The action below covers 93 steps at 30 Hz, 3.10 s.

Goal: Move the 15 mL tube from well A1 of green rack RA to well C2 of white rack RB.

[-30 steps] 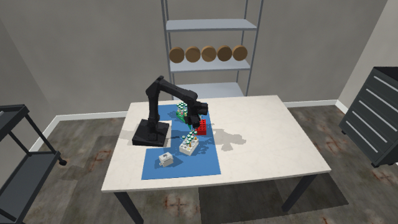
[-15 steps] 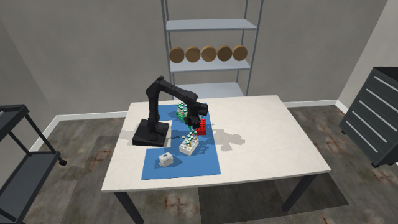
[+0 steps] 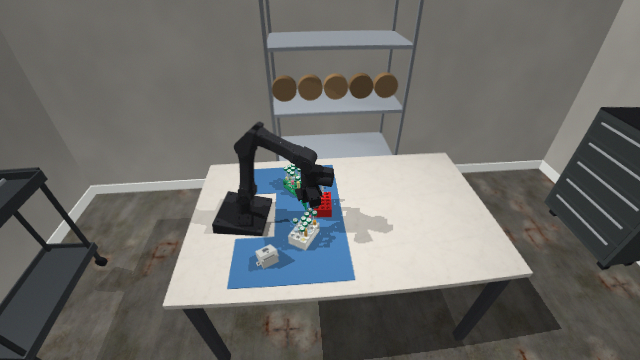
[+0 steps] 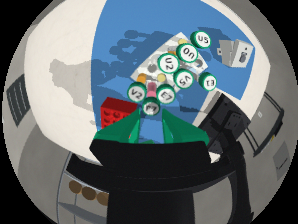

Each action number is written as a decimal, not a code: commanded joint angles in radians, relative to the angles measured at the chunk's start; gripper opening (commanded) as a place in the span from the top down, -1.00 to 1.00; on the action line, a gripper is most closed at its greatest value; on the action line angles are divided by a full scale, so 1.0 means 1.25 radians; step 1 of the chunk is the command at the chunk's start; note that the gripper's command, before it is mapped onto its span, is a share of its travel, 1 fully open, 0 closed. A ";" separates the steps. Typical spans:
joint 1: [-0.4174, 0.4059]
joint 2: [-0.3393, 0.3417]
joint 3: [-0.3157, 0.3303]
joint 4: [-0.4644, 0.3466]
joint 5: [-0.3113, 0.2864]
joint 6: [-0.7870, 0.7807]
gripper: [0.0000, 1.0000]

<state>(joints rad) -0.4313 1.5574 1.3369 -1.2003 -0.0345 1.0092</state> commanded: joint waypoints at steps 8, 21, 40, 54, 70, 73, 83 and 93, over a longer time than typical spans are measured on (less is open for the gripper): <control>0.001 -0.005 -0.004 0.015 0.003 0.001 0.40; 0.001 -0.003 -0.020 0.033 0.003 0.001 0.40; 0.001 -0.003 -0.021 0.035 0.003 0.001 1.00; 0.001 -0.003 -0.021 0.035 0.003 0.001 1.00; 0.000 -0.009 0.011 -0.003 0.003 0.000 1.00; -0.001 -0.010 0.018 -0.012 0.003 -0.001 1.00; -0.001 -0.013 0.040 -0.037 0.003 -0.001 1.00; -0.002 -0.017 0.062 -0.062 0.003 -0.002 1.00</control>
<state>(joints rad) -0.4328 1.5459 1.4006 -1.2663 -0.0341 1.0073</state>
